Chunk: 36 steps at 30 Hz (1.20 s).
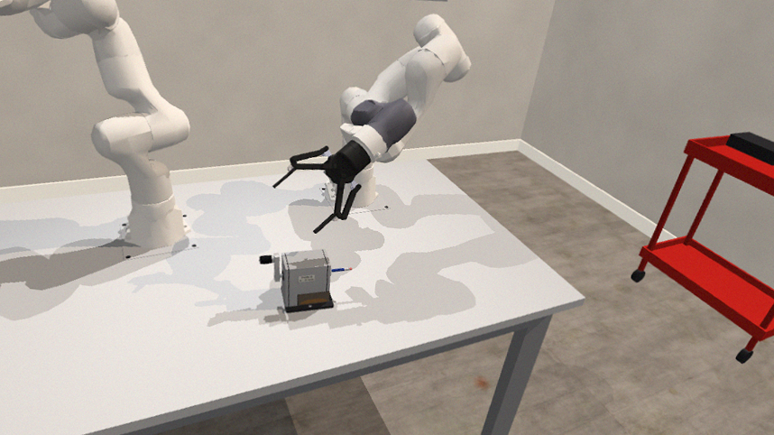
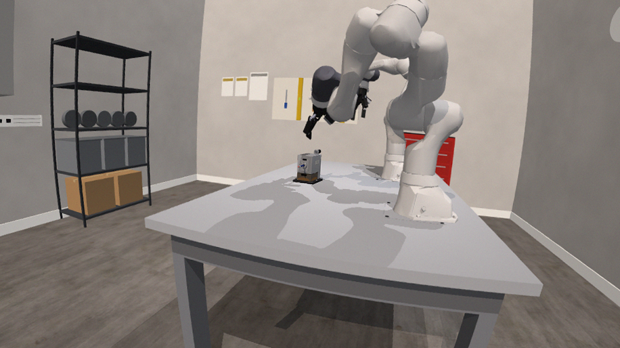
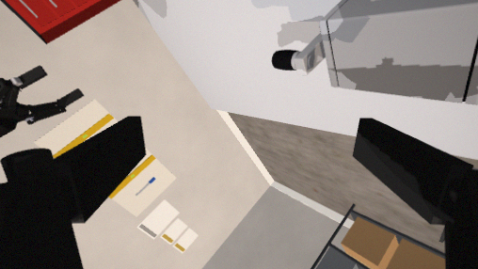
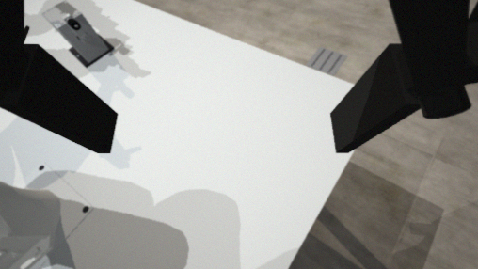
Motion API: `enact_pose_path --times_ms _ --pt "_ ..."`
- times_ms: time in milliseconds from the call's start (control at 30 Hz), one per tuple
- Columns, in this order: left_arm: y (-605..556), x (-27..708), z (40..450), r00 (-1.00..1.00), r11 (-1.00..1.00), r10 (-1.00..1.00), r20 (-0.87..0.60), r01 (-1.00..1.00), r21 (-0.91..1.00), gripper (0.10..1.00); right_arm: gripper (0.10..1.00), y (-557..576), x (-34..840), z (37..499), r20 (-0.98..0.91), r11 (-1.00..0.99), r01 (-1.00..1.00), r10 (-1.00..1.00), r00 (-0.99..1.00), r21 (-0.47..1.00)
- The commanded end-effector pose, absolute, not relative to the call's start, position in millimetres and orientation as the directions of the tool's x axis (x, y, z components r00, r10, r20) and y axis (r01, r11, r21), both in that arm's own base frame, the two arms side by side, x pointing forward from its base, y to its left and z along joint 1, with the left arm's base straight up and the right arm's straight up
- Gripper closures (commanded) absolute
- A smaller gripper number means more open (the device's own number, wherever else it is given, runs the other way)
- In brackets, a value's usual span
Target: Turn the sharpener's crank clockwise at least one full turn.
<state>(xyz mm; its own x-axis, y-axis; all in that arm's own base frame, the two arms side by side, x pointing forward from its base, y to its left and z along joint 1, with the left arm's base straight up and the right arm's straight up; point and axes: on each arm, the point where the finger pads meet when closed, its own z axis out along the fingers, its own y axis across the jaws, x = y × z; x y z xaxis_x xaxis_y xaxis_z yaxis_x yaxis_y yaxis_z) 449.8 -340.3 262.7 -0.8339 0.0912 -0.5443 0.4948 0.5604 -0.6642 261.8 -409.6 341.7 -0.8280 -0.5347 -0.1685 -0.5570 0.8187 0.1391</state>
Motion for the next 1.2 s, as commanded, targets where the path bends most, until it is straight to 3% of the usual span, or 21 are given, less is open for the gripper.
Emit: enact_pose_path --times_ms 0,1167 --pt "-340 450 263 -0.834 0.56 0.091 -0.544 0.495 -0.664 0.098 0.098 -422 247 345 -0.163 0.786 -0.605 -0.585 -0.794 0.125" --pt "-340 450 263 -0.834 0.56 0.091 -0.544 0.495 -0.664 0.098 0.098 -506 127 377 -0.098 0.764 -0.644 -0.639 -0.763 0.038"
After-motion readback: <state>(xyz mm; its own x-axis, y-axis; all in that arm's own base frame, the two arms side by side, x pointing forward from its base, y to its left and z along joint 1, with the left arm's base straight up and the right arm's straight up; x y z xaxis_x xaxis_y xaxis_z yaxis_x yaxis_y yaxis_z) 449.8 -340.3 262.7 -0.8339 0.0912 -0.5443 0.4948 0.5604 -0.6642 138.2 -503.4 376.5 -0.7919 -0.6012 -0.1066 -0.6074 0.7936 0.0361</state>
